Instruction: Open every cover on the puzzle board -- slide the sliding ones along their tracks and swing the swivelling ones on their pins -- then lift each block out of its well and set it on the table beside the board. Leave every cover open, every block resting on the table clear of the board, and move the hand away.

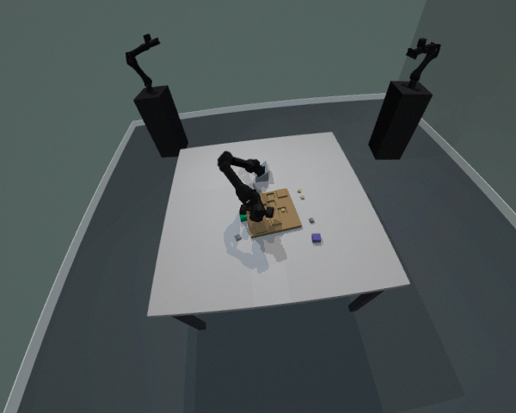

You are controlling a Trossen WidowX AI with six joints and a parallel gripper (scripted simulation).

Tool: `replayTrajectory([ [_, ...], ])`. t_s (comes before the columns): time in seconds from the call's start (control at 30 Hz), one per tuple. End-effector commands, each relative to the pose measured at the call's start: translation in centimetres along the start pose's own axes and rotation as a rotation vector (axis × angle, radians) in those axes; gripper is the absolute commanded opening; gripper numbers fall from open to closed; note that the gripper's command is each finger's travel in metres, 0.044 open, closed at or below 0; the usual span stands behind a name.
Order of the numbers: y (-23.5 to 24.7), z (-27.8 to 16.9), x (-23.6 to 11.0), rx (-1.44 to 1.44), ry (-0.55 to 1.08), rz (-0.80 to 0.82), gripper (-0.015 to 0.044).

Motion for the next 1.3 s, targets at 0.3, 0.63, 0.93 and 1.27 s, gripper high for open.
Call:
replayTrajectory([
  [0.3, 0.1, 0.0, -0.6, -0.318, 0.002, -0.001, 0.0],
  [0.63, 0.2, -0.1, -1.1, -0.495, 0.003, -0.001, 0.0131],
  [0.93, 0.2, 0.0, -2.6, -0.795, 0.004, 0.001, 0.0144],
  [1.27, 0.3, 0.0, -4.2, -1.129, 0.005, 0.002, 0.0144],
])
Point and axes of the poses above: the point midway between the two fingers, 35 mm back from their tips, its own x axis out along the fingers, its own y axis across the jaws, z = x × y, the point moved 2 cm from there along -x, back along the fingers, and after that the axes turned 4 degrees about -x, right-handed, at the moved point
